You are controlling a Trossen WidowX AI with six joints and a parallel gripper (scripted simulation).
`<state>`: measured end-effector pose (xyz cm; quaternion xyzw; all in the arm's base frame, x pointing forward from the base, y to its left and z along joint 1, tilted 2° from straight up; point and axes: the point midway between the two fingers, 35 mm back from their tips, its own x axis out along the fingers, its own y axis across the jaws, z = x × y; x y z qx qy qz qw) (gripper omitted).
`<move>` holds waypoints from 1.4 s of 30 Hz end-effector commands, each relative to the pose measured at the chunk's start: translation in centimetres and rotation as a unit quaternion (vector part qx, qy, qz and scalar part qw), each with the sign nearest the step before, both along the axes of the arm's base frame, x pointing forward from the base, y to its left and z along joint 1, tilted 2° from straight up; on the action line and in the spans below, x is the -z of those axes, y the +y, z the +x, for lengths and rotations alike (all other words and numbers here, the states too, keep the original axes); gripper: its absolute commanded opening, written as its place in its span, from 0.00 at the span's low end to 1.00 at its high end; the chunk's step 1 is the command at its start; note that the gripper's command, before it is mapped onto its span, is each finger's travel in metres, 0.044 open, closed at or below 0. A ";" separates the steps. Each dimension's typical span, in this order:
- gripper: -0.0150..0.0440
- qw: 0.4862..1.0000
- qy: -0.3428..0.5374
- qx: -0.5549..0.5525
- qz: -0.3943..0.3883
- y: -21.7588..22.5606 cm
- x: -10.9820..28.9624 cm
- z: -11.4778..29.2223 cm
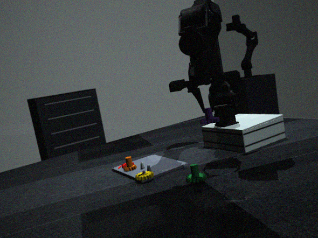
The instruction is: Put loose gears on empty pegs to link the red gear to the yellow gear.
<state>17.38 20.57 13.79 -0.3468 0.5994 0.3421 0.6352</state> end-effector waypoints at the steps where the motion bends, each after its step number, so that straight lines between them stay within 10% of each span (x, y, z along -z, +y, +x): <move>1: 0.25 1.000 -0.004 0.008 0.002 -0.3 0.0 0.9; 42: 0.25 1.000 -0.004 0.008 0.001 -5.1 2.5 8.5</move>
